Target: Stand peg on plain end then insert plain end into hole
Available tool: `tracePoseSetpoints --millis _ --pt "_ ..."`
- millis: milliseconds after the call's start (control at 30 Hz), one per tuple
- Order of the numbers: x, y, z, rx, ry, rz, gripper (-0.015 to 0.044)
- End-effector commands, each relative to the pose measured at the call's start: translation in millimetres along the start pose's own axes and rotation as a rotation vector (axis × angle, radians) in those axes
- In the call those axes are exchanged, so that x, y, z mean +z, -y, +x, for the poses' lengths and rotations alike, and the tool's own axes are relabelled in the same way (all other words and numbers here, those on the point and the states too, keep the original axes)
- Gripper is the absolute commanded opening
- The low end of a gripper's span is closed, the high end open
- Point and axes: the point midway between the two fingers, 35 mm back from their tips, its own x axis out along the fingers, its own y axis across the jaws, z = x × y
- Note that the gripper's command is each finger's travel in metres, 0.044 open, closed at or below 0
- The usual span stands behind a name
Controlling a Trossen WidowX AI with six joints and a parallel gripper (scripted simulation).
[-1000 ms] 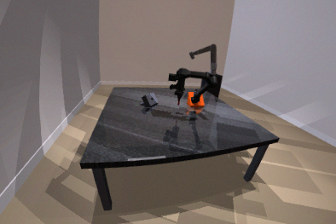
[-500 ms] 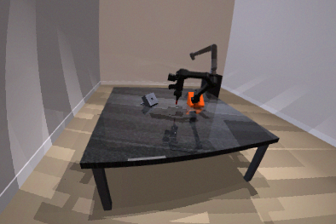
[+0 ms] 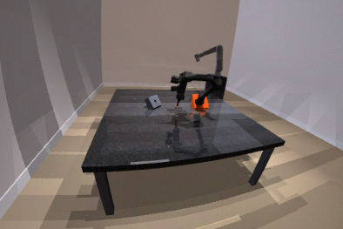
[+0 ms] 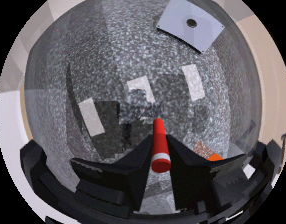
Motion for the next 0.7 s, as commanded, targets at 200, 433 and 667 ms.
tracePoseSetpoints --millis 200,433,667 --pt "10 10 6 -0.053 0.058 -0.041 0.0000" --pt "19 15 9 -0.087 0.103 -0.073 0.0000" --pt "27 20 12 -0.121 0.149 -0.103 0.0000"
